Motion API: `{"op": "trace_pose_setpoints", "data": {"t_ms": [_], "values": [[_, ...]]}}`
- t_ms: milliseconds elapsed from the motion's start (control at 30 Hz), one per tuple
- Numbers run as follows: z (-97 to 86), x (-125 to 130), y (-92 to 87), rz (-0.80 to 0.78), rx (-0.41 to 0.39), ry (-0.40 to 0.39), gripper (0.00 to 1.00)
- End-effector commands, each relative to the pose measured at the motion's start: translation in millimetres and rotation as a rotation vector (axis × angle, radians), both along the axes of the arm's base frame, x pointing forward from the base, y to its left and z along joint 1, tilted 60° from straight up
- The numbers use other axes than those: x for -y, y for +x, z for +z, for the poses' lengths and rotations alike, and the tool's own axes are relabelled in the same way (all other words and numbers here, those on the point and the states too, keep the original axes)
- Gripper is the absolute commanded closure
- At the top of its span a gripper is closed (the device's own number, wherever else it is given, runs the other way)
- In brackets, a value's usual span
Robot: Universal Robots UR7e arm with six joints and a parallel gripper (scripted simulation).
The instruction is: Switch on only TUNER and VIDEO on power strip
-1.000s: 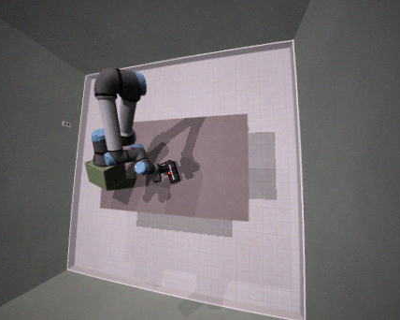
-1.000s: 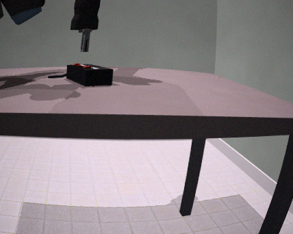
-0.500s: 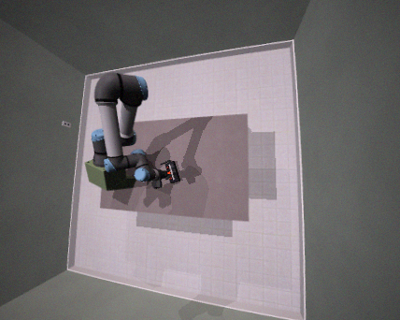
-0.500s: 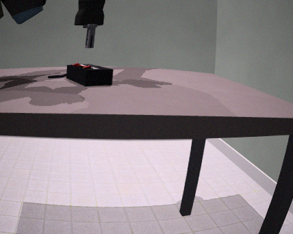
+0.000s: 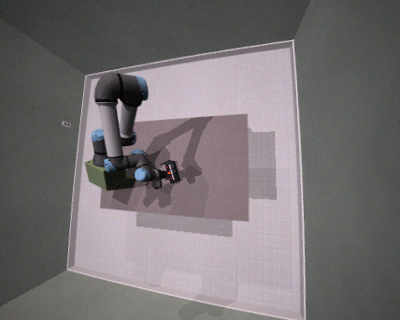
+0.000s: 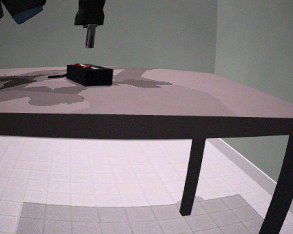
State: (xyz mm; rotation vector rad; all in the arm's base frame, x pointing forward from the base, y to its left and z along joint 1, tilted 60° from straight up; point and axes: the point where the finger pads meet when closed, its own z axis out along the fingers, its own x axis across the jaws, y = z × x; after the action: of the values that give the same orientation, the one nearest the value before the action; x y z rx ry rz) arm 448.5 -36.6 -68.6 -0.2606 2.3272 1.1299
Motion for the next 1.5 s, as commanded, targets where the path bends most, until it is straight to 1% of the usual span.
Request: {"op": "trace_pose_setpoints", "data": {"t_ms": [0, 867, 1467], "values": [[0.1, 0.6, 0.1, -0.001, 0.001, -0.001, 1.00], [-2.1, -2.8, 2.1, -0.001, 0.000, -0.001, 1.00], [-11.4, -17.0, 10.3, -0.001, 0.000, -0.001, 1.00]]}}
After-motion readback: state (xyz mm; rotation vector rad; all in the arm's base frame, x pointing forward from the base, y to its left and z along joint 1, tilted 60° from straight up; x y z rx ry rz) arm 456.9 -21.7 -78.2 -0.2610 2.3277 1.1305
